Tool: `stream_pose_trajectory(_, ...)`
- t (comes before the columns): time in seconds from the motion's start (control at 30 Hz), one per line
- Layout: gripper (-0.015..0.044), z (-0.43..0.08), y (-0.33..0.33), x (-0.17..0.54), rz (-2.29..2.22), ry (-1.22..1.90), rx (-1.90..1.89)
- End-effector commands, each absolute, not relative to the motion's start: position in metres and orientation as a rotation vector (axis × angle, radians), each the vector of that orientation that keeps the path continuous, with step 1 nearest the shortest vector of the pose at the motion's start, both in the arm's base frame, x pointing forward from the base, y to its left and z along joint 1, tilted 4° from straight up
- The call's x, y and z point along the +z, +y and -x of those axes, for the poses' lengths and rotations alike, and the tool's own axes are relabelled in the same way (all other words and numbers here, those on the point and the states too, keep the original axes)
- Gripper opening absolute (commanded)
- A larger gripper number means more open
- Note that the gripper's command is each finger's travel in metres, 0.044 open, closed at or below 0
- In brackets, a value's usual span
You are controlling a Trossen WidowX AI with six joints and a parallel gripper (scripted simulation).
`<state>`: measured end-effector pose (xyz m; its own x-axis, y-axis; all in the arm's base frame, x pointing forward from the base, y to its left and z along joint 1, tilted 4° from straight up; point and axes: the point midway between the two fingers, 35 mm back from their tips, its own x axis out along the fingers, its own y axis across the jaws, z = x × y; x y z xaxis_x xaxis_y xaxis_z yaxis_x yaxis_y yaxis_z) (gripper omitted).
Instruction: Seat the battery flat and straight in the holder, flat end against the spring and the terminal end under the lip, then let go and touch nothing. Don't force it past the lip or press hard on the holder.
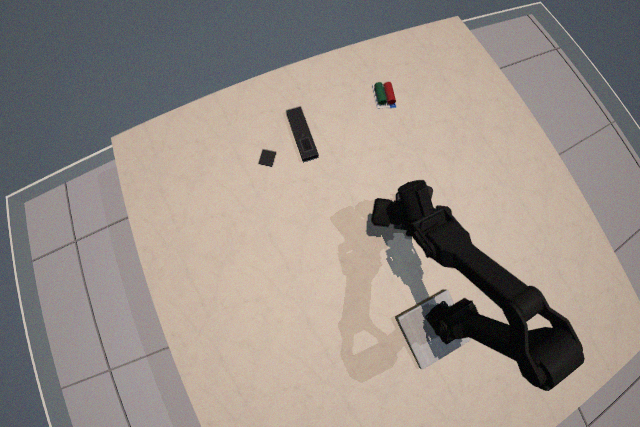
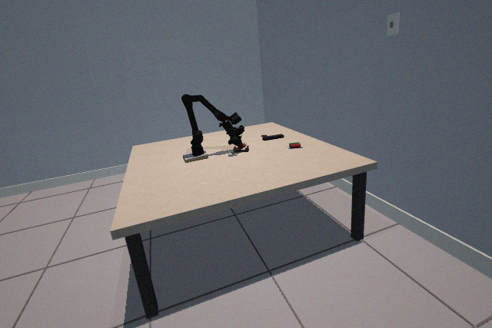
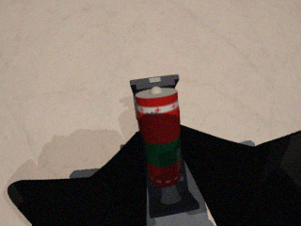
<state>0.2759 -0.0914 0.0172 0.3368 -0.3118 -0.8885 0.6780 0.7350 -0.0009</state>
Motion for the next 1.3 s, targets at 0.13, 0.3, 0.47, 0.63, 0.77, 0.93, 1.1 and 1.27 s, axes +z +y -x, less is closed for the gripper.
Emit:
stream_pose_trajectory(0.13,0.0088,-0.2674,-0.0861,0.0154,-0.41,1.049,-0.668)
stream_pose_trajectory(0.3,0.0088,-0.2649,-0.084,0.0155,-0.413,1.05,-0.665)
stream_pose_trajectory(0.47,0.0088,-0.2641,-0.0832,0.0154,-0.414,1.056,-0.663)
stream_pose_trajectory(0.63,0.0088,-0.2654,-0.0841,0.0145,-0.42,1.086,-0.66)
stream_pose_trajectory(0.77,0.0088,-0.2664,-0.0848,0.0137,-0.426,1.112,-0.656)
stream_pose_trajectory(0.93,0.0088,-0.2676,-0.0856,0.0127,-0.434,1.144,-0.652)
stream_pose_trajectory(1.1,0.0088,-0.2688,-0.0865,0.0118,-0.443,1.175,-0.648)
stream_pose_trajectory(1.27,0.0088,-0.2698,-0.0874,0.011,-0.452,1.207,-0.644)
